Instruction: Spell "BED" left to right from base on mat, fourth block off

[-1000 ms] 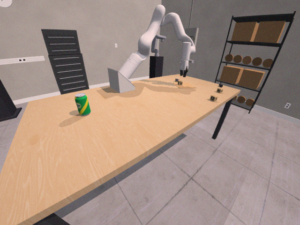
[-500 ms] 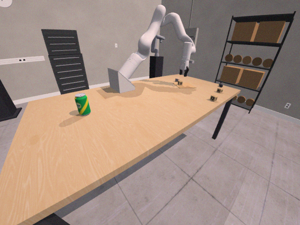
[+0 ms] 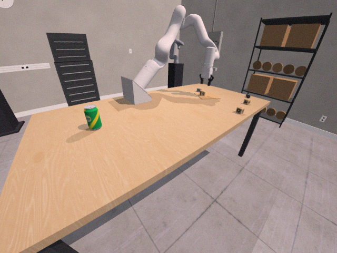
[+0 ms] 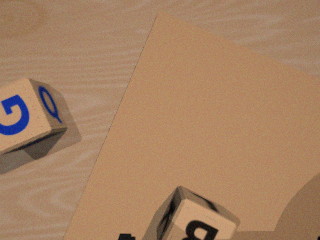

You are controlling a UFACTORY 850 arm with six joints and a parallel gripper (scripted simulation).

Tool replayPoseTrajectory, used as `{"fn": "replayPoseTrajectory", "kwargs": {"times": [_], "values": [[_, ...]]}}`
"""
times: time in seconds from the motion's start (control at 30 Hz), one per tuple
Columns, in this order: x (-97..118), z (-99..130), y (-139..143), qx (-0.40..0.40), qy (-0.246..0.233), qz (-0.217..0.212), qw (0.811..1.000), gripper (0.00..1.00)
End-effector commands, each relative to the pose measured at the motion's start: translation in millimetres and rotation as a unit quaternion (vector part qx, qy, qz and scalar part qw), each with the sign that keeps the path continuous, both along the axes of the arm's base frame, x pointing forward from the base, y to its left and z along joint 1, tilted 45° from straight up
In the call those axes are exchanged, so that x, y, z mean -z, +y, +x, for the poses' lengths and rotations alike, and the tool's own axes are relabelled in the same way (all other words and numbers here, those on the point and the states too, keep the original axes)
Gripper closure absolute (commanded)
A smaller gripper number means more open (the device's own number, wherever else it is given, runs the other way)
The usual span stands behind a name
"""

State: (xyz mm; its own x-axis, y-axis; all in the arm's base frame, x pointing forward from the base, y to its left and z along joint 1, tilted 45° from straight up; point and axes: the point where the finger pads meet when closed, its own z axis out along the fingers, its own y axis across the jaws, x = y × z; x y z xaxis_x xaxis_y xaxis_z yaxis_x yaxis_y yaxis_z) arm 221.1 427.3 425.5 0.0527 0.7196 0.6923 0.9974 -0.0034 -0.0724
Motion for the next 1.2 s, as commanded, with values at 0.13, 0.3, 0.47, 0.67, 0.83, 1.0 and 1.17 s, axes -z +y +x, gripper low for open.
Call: {"fn": "replayPoseTrajectory", "kwargs": {"times": [0.13, 0.3, 0.47, 0.67, 0.83, 1.0, 1.17], "values": [[-0.2, -1.1, -3.5, -0.095, -0.092, 0.013, 0.991, 0.00], [0.2, -2.0, -5.7, -0.150, -0.146, 0.017, 0.978, 0.00], [0.6, -2.8, -7.6, -0.198, -0.192, 0.020, 0.961, 0.00], [1.0, -3.8, -9.9, -0.255, -0.248, 0.024, 0.934, 0.00], [1.4, -4.7, -12.1, -0.306, -0.298, 0.027, 0.904, 0.00], [1.7, -5.3, -13.4, -0.338, -0.330, 0.029, 0.881, 0.00], [2.0, -5.9, -14.9, -0.371, -0.362, 0.031, 0.854, 0.00]]}}
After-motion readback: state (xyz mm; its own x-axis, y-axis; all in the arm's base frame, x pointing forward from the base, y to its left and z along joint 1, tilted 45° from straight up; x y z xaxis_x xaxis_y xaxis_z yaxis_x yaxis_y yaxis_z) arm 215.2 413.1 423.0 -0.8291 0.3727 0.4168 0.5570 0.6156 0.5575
